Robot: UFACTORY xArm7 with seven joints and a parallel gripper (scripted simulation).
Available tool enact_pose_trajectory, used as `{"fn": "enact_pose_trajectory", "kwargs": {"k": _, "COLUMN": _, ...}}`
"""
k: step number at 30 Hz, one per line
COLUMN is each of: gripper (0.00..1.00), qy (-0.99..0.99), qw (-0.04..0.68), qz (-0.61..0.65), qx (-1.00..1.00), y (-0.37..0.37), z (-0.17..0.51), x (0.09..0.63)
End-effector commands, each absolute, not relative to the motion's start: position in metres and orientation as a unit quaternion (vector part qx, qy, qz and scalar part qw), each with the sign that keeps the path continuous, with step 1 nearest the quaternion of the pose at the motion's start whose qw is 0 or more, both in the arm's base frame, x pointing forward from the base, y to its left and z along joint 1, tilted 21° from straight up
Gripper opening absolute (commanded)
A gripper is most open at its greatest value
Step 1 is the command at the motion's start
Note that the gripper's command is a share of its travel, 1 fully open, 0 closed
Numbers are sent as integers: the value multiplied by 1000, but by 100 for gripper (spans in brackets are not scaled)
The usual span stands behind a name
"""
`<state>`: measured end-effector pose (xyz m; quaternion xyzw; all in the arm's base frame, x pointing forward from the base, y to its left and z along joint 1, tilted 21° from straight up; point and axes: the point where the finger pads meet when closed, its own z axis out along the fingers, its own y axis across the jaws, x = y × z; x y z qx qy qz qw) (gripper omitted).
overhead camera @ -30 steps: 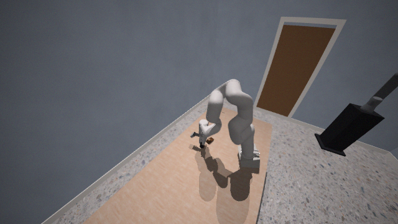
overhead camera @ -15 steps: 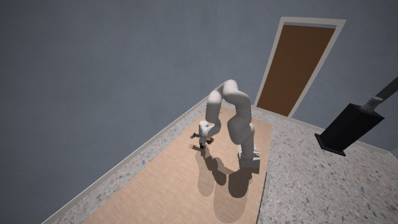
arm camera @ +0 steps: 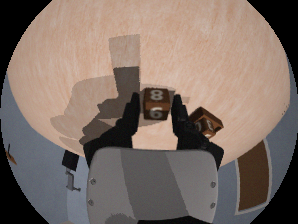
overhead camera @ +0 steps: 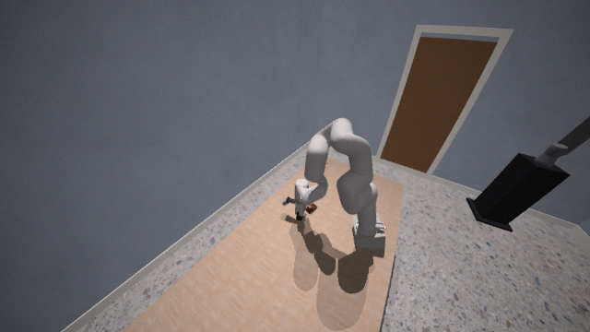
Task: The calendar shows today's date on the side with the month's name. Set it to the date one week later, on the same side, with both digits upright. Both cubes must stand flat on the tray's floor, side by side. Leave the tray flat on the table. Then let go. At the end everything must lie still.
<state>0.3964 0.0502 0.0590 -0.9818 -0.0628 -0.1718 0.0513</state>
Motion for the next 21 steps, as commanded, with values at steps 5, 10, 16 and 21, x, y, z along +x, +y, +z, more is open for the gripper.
{"fn": "enact_pose_trajectory", "kwargs": {"k": 5, "gripper": 47, "qy": -63, "qw": 51, "qz": -173, "qx": -982, "y": 50, "z": 60, "x": 397}}
{"fn": "enact_pose_trajectory", "kwargs": {"k": 10, "gripper": 47, "qy": -63, "qw": 51, "qz": -173, "qx": -982, "y": 50, "z": 60, "x": 397}}
{"fn": "enact_pose_trajectory", "kwargs": {"k": 16, "gripper": 47, "qy": -63, "qw": 51, "qz": -173, "qx": -982, "y": 50, "z": 60, "x": 397}}
{"fn": "enact_pose_trajectory", "kwargs": {"k": 21, "gripper": 27, "qy": -63, "qw": 51, "qz": -173, "qx": -982, "y": 50, "z": 60, "x": 397}}
